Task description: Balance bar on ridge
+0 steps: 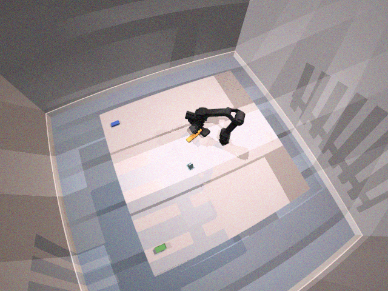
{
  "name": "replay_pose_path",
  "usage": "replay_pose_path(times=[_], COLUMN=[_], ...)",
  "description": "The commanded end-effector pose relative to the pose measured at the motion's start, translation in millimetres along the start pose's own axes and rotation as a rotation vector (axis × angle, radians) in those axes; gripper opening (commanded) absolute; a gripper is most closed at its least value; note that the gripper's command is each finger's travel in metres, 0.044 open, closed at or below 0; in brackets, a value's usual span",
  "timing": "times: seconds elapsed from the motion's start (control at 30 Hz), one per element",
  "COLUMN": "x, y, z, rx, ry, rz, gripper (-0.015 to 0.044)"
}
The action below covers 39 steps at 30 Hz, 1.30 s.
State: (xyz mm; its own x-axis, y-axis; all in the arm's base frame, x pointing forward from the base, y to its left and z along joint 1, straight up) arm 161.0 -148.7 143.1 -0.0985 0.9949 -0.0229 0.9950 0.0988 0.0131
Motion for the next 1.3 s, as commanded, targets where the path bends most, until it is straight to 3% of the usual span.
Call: replay_pose_path(times=[0.0,0.5,1.1,1.27], x=[1,1,1,1], y=[0,0,0,-1], z=[6,28,29,28], rx=[0.001,0.001,0.001,0.003], ry=[0.009,0.009,0.009,0.005], rz=[0.004,0.004,0.004,0.000], gripper=[0.0315,0.0315,0.0315,0.0184])
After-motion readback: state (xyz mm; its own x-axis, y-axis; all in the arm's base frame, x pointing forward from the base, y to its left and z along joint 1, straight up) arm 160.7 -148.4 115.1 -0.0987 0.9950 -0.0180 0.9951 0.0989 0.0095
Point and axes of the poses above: the point midway between the two fingers, 35 mm back from their tips, its own z axis out along the fingers, its own x axis across the jaws, y = z × x, the point moved 7 cm from there along -z, back along the fingers, and after that the axes turned 11 degrees about z, right-handed, at the moved point
